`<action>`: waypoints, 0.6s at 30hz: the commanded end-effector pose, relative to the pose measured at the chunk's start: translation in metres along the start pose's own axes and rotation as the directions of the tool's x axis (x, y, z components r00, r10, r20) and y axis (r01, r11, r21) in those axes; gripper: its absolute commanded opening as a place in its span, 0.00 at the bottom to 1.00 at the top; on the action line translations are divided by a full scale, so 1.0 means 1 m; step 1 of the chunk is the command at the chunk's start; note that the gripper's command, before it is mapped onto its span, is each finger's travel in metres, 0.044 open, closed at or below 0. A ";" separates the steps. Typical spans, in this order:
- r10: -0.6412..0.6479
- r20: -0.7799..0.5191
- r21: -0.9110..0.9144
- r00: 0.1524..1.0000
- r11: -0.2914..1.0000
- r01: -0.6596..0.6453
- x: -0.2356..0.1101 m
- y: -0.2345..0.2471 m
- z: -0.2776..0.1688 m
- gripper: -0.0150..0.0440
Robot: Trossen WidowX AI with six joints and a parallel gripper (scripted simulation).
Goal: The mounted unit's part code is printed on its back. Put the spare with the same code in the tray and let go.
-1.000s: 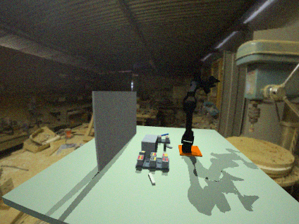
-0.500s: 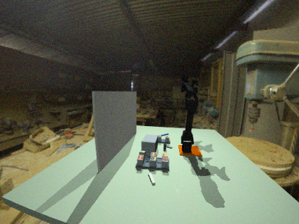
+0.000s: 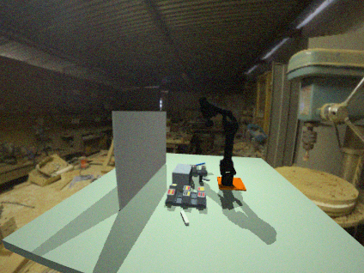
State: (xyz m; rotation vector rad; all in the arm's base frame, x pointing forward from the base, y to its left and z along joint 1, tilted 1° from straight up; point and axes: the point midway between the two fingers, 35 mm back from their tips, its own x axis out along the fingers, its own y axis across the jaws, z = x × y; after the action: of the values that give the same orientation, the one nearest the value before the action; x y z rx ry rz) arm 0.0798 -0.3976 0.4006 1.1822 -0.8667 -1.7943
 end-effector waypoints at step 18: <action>-0.526 -0.605 -0.715 0.598 0.029 -0.699 -0.188 -0.135 -0.265 1.00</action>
State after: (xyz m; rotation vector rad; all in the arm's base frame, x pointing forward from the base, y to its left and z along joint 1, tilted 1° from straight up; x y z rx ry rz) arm 0.3170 -0.2476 0.2889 0.7325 0.7407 -1.0886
